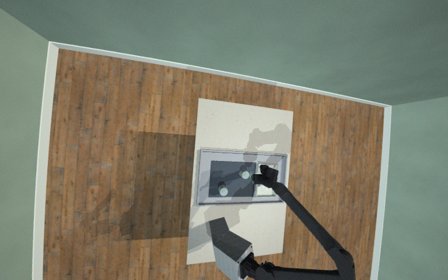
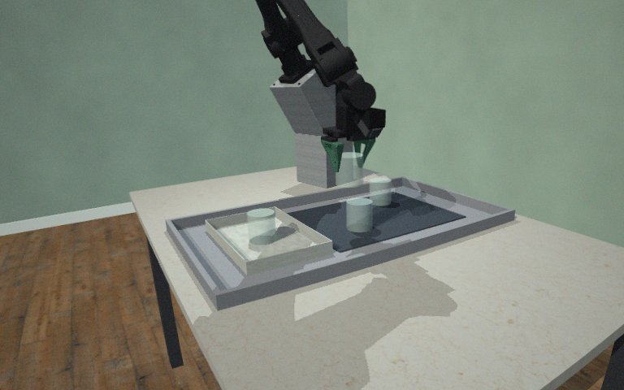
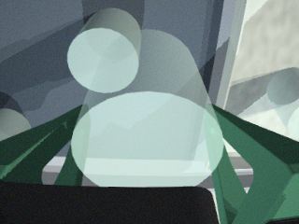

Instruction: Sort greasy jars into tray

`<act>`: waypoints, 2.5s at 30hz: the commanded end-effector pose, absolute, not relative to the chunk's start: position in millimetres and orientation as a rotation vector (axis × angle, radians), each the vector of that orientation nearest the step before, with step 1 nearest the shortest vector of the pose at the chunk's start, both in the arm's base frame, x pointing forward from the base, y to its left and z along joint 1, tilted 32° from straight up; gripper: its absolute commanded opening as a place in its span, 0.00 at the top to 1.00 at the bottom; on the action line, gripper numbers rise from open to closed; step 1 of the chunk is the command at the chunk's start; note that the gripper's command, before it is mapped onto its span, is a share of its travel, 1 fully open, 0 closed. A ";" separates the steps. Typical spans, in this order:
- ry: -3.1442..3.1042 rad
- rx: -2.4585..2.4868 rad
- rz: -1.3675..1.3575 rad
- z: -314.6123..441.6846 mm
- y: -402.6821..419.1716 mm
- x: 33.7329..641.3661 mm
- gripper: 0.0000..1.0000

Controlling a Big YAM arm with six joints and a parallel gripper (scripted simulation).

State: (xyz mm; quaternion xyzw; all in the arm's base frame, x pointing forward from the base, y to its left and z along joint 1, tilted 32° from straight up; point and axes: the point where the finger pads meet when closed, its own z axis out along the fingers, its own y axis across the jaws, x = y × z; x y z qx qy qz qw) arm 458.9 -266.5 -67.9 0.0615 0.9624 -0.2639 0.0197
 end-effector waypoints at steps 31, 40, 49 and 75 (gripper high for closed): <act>2.934 0.190 -0.831 13.1 -361.4 468.3 1.00; 2.934 0.190 -0.831 28.8 -386.9 465.7 1.00; 2.934 0.190 -0.831 40.9 -406.6 463.6 1.00; 2.934 0.190 -0.831 73.2 -440.8 463.7 1.00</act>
